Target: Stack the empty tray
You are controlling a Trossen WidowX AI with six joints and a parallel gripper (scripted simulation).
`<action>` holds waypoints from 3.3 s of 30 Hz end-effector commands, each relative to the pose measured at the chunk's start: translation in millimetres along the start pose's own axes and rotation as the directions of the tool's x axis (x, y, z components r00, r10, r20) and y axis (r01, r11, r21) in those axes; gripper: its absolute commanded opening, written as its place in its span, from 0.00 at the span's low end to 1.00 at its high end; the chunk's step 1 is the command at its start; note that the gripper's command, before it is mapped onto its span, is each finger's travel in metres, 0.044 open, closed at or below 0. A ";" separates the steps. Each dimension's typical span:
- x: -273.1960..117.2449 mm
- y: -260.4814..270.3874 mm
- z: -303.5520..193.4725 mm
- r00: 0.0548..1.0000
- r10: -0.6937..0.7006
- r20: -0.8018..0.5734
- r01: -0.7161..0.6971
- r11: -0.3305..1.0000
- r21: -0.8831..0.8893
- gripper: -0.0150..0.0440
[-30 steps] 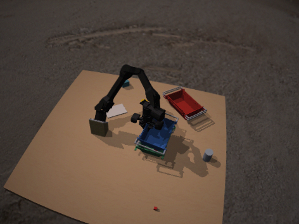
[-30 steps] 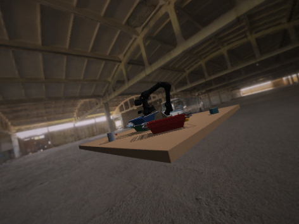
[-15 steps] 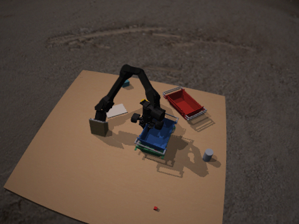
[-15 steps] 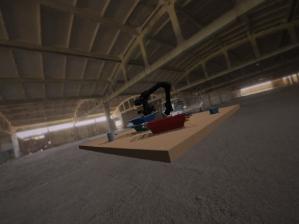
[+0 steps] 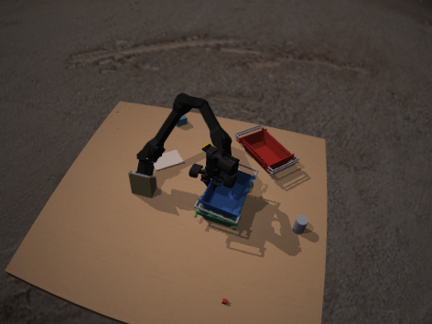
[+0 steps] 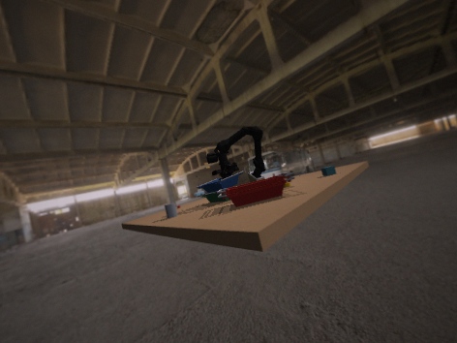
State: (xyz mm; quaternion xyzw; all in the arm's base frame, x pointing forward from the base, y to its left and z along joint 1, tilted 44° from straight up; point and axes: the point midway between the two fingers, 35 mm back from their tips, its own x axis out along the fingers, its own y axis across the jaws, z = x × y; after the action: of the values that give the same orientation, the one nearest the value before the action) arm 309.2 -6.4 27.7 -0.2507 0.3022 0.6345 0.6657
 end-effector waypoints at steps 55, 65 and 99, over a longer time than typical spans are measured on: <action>14.0 6.2 4.4 1.000 0.025 0.000 -0.025 1.000 -0.003 0.25; 14.0 6.2 4.4 1.000 0.025 0.000 -0.025 1.000 -0.003 0.25; 14.0 6.2 4.4 1.000 0.025 0.000 -0.025 1.000 -0.003 0.58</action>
State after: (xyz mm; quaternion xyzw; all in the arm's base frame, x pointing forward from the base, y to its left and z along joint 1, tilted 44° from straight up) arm 304.7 6.7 21.2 -0.2512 0.3020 0.6430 0.6575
